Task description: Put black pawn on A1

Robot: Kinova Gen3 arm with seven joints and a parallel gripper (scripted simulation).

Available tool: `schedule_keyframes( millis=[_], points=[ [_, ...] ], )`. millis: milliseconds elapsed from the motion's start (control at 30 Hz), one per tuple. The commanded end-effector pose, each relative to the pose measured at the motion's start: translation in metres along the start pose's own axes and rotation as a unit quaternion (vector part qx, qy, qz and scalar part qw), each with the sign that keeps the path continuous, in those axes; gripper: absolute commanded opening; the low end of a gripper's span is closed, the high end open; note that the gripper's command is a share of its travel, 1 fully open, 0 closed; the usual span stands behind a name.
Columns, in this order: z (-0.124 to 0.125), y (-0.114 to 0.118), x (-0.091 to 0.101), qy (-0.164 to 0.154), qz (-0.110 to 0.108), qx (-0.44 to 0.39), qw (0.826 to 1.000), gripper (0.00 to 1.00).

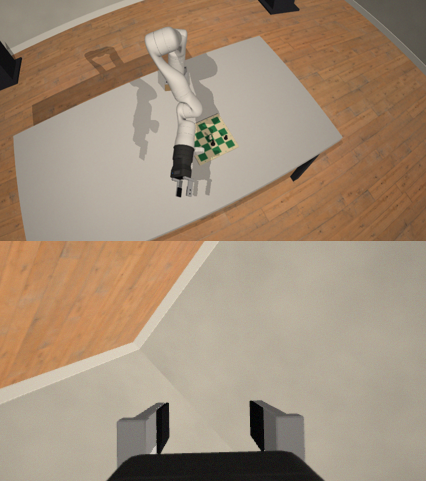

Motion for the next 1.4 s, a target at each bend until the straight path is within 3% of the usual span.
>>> schedule_keyframes(
  millis=[0,567,767,933,1067,1133,1367],
  points=[
    [0.001,0.002,0.000,0.000,-0.001,-0.002,1.000,1.00],
    [0.025,0.026,-0.009,-0.040,0.012,-0.136,0.990,1.00],
    [0.043,0.041,-0.011,-0.067,0.019,-0.227,0.971,1.00],
    [0.062,0.055,-0.009,-0.094,0.025,-0.315,0.944,1.00],
    [0.080,0.065,-0.003,-0.117,0.030,-0.391,0.912,1.00],
    [0.080,0.065,-0.003,-0.117,0.030,-0.391,0.912,1.00],
    [0.117,0.082,0.016,-0.163,0.039,-0.527,0.833,1.00]
  ],
)
Point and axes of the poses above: the point where the finger pads meet when closed, its own x axis back along the fingers, its own y axis across the jaws, z = x × y, the point moved 9 cm from there along x, back along the fingers, and after that the axes turned 9 degrees about -x, right-handed, at the moved point
